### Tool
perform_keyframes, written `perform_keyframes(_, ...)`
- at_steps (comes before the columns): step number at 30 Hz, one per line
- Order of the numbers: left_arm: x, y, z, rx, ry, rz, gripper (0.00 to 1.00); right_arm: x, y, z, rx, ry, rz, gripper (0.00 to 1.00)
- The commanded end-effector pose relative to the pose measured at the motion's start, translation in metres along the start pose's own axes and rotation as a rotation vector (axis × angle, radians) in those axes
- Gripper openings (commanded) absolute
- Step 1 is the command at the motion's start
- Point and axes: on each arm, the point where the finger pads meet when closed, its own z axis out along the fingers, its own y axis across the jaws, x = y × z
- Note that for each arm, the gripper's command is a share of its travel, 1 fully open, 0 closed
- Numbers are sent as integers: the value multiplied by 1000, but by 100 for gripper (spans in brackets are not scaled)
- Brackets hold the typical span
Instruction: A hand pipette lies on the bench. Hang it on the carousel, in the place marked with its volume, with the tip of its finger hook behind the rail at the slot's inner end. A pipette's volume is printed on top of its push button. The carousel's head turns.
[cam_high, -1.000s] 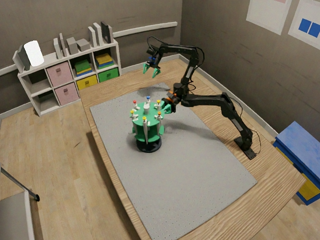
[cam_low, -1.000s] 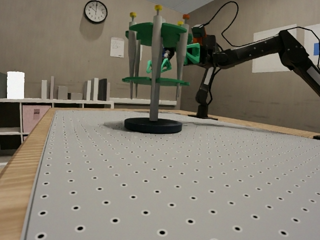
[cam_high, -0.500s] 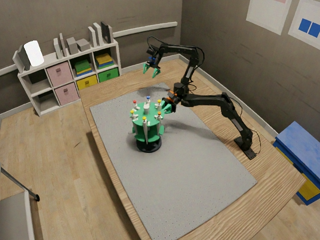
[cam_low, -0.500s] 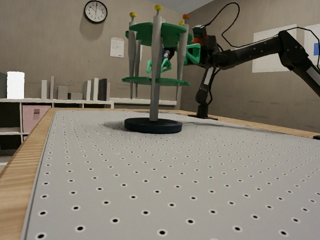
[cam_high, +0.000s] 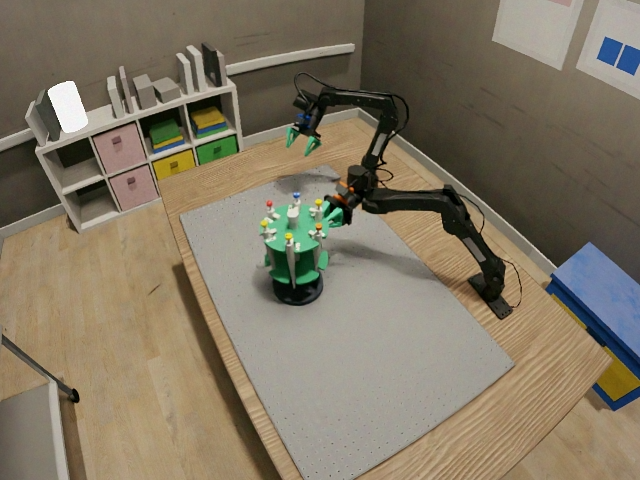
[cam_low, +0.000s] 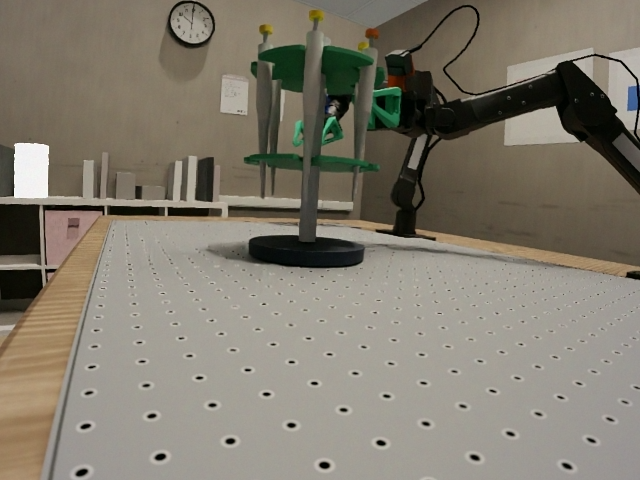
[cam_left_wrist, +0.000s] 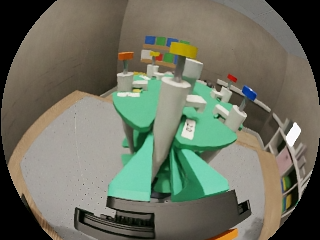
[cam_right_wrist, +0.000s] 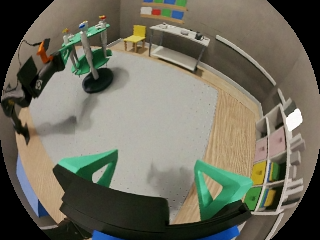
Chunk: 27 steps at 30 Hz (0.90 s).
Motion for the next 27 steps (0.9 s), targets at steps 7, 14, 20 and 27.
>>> perform_keyframes(7, -40, 10, -1, -17, -44, -125, 12, -5, -4, -1, -2, -23, -8, 100)
perform_keyframes(14, -40, 10, -1, -17, -44, -125, 12, -5, -4, -1, -2, -23, -8, 100)
perform_keyframes(20, -40, 10, -1, -17, -44, -125, 12, -5, -4, -1, -2, -23, -8, 100)
perform_keyframes(27, -32, 10, -1, -17, -41, -117, 12, -5, -4, -1, -2, -23, -8, 100)
